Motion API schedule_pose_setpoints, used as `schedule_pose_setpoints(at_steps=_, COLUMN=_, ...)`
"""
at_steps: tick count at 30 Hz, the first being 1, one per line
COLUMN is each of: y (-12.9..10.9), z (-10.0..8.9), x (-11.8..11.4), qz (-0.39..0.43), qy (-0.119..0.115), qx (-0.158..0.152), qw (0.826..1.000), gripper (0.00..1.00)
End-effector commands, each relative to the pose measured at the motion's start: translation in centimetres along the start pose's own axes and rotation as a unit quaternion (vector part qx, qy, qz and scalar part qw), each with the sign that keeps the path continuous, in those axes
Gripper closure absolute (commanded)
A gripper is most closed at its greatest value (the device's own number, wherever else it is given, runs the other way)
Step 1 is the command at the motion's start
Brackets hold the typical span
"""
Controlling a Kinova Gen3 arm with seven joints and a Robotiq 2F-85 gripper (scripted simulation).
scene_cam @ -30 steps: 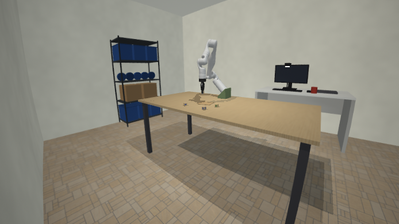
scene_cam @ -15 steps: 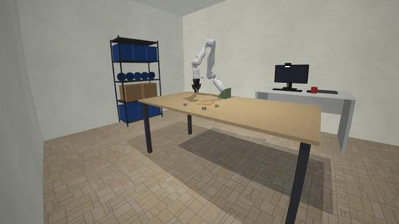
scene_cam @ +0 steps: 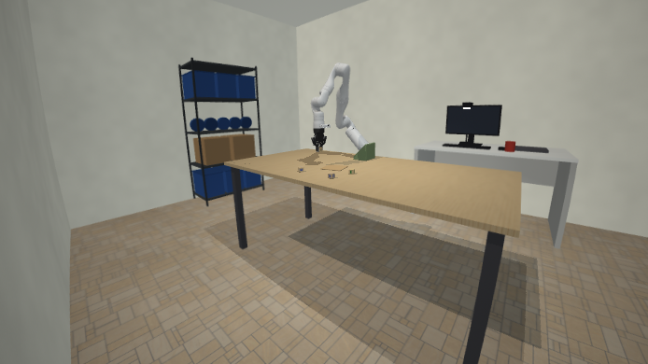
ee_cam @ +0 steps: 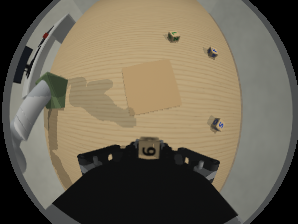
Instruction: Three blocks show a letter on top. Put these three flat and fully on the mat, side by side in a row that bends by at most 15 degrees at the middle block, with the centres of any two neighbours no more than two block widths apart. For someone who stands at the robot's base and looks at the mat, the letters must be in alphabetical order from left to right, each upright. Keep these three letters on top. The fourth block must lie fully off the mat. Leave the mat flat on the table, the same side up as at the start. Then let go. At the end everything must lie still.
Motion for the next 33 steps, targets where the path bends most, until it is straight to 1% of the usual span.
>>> schedule_pose_setpoints(at_steps=1, y=0.1, z=0.5, x=0.0, qz=0.001, qy=-0.001, qx=0.000, qw=1.000, gripper=0.74)
schedule_pose_setpoints(at_steps=5, y=0.1, z=1.8, x=0.0, qz=0.001, qy=-0.001, qx=0.000, qw=1.000, gripper=0.74)
schedule_pose_setpoints(at_steps=7, y=0.1, z=1.8, x=0.0, qz=0.001, qy=-0.001, qx=0.000, qw=1.000, gripper=0.74)
schedule_pose_setpoints(at_steps=17, y=0.1, z=6.5, x=0.0, qz=0.001, qy=-0.001, qx=0.000, qw=1.000, gripper=0.74)
schedule_pose_setpoints(at_steps=22, y=0.1, z=8.3, x=0.0, qz=0.001, qy=-0.001, qx=0.000, qw=1.000, gripper=0.74)
schedule_pose_setpoints(at_steps=24, y=0.1, z=8.3, x=0.0, qz=0.001, qy=-0.001, qx=0.000, qw=1.000, gripper=0.74)
schedule_pose_setpoints(at_steps=29, y=0.1, z=9.2, x=0.0, qz=0.001, qy=-0.001, qx=0.000, qw=1.000, gripper=0.74)
schedule_pose_setpoints(at_steps=33, y=0.1, z=9.3, x=0.1, qz=0.001, qy=-0.001, qx=0.000, qw=1.000, gripper=0.74)
Point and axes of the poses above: the point where the finger pads meet when closed, its own z axis out along the fingers, its own x axis across the jaws, y = z × x, the point moved 9 cm from there along -z, back along the fingers, and after that the axes turned 11 degrees about z, right-handed, at the moved point
